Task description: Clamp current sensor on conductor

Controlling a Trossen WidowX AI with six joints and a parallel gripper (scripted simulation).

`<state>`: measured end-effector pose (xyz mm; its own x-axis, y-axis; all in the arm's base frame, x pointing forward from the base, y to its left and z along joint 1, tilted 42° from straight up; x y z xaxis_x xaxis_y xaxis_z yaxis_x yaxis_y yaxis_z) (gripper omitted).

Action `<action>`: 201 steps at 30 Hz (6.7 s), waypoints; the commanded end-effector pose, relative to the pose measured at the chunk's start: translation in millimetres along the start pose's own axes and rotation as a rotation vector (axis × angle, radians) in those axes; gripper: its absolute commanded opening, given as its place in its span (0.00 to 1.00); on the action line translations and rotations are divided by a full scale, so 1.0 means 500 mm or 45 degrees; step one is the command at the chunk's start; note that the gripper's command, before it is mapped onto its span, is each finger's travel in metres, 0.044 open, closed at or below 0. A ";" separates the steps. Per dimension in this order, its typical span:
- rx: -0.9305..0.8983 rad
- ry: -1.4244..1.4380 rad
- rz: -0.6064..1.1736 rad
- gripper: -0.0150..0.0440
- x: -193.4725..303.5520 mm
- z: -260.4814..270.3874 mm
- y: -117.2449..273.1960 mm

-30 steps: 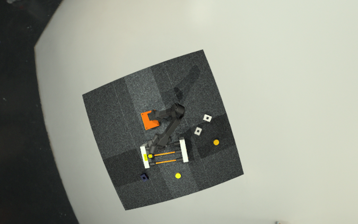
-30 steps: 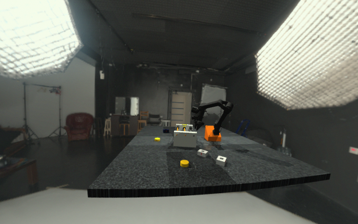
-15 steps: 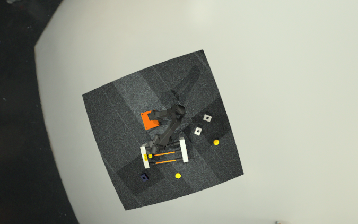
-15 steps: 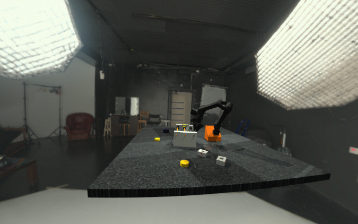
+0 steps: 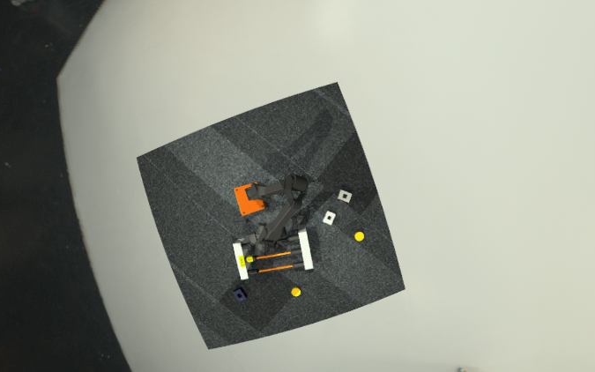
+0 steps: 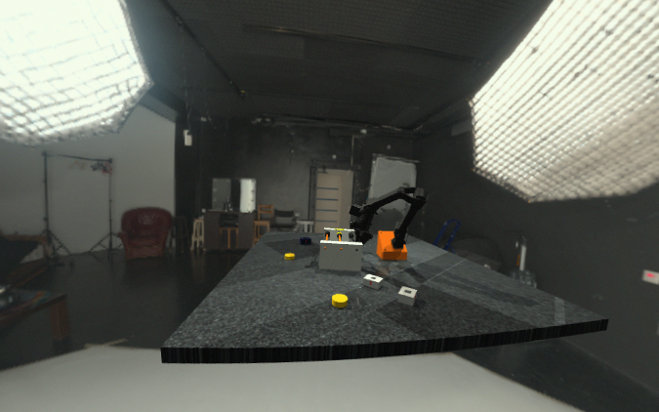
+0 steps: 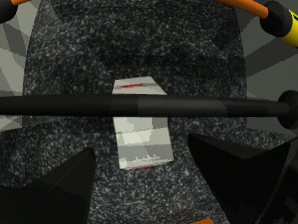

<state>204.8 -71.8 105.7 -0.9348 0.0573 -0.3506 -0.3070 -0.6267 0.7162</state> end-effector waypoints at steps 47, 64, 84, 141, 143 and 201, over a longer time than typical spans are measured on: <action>-0.012 -0.013 0.009 0.25 0.105 0.037 0.015; -0.011 -0.009 0.006 0.80 0.102 0.037 0.013; -0.095 0.850 0.128 0.80 0.058 0.025 0.123; -0.313 1.988 0.202 0.76 0.016 0.019 -0.004; -0.313 1.988 0.202 0.74 0.016 0.019 -0.004; -0.198 1.298 0.228 0.25 -0.042 0.006 0.212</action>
<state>192.3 -136.1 189.8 -0.2706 -0.7081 -0.6522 -0.0718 -0.6608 0.7472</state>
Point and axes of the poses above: the point midway between the two fingers, 35 mm back from their tips, its own y axis back along the fingers, its own z axis across the jaws, x = y × z, the point moved 10 cm from there along y, back along the fingers, and after that the axes turned 11 degrees about y, right-handed, at the moved point
